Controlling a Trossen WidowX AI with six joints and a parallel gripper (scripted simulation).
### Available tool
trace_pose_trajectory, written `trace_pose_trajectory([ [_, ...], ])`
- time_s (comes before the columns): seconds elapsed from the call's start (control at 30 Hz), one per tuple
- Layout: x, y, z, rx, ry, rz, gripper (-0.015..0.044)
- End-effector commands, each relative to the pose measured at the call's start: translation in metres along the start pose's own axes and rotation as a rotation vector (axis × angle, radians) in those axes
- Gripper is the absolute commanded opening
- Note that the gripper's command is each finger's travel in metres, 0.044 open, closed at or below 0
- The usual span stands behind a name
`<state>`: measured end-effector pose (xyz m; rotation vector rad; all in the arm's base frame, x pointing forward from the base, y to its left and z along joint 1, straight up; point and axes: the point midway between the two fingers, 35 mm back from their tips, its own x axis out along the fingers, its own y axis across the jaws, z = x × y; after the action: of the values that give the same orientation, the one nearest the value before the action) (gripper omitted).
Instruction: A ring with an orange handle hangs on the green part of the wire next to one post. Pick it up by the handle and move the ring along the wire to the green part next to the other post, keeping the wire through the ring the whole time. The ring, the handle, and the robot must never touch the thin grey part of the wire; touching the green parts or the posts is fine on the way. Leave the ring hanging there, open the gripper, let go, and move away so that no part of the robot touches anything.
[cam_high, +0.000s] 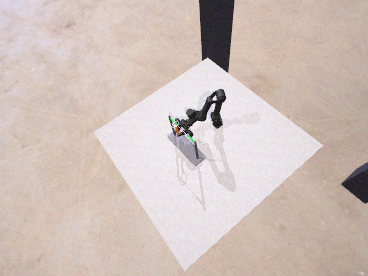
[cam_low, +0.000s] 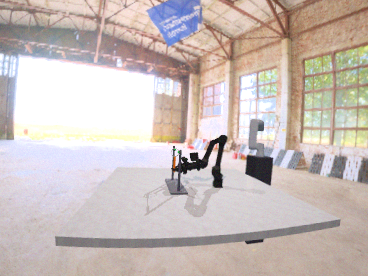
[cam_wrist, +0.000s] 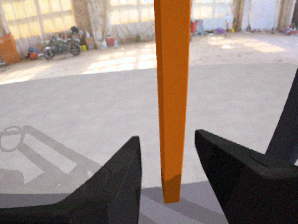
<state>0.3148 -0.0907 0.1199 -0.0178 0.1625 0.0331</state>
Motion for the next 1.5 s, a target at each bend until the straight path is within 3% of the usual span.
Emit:
trace_pose_trajectory([
  [0.0,0.008,0.0,0.0,0.006,-0.001,0.0,0.016],
  [0.97,0.021,0.002,-0.003,0.007,-0.003,0.0,0.016],
  [1.37,0.021,0.003,-0.003,0.001,-0.002,0.003,-0.015],
  [1.47,0.021,0.003,-0.003,0.001,-0.002,0.003,-0.015],
])
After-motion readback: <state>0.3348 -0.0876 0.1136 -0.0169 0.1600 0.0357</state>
